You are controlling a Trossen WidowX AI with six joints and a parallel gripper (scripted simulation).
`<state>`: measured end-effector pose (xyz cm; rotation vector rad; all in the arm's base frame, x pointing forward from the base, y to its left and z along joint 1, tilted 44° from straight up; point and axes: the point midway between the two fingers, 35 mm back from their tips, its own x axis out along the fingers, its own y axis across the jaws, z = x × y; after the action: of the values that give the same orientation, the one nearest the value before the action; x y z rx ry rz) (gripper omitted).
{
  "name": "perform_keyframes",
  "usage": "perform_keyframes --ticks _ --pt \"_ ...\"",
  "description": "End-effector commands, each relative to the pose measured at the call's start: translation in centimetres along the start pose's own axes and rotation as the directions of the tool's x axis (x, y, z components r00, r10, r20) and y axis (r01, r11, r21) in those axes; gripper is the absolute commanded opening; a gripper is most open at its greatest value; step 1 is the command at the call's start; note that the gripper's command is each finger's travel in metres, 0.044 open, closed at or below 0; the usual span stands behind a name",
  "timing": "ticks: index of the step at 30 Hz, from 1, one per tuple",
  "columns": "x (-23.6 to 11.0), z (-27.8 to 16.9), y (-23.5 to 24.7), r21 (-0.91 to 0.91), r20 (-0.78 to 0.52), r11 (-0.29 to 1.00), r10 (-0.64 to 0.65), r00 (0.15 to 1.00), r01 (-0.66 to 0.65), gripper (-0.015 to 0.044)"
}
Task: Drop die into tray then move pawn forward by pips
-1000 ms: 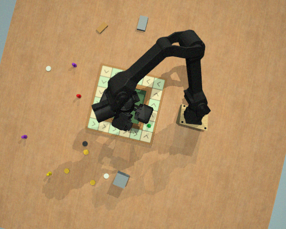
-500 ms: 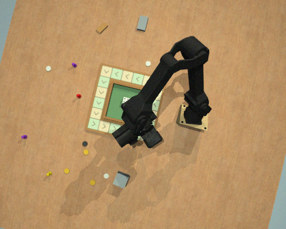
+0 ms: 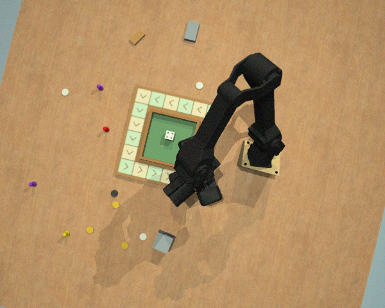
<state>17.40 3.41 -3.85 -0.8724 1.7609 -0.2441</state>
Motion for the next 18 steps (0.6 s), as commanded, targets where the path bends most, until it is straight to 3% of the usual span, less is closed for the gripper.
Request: perform_keyframes --ticks 1,18 --pt "1.4 -0.4 0.0 -0.005 -0.016 1.000 -0.007 1.000 0.007 0.0200" --pt "3.4 -0.4 -0.1 -0.004 -0.016 1.000 -0.007 1.000 0.007 0.0200"
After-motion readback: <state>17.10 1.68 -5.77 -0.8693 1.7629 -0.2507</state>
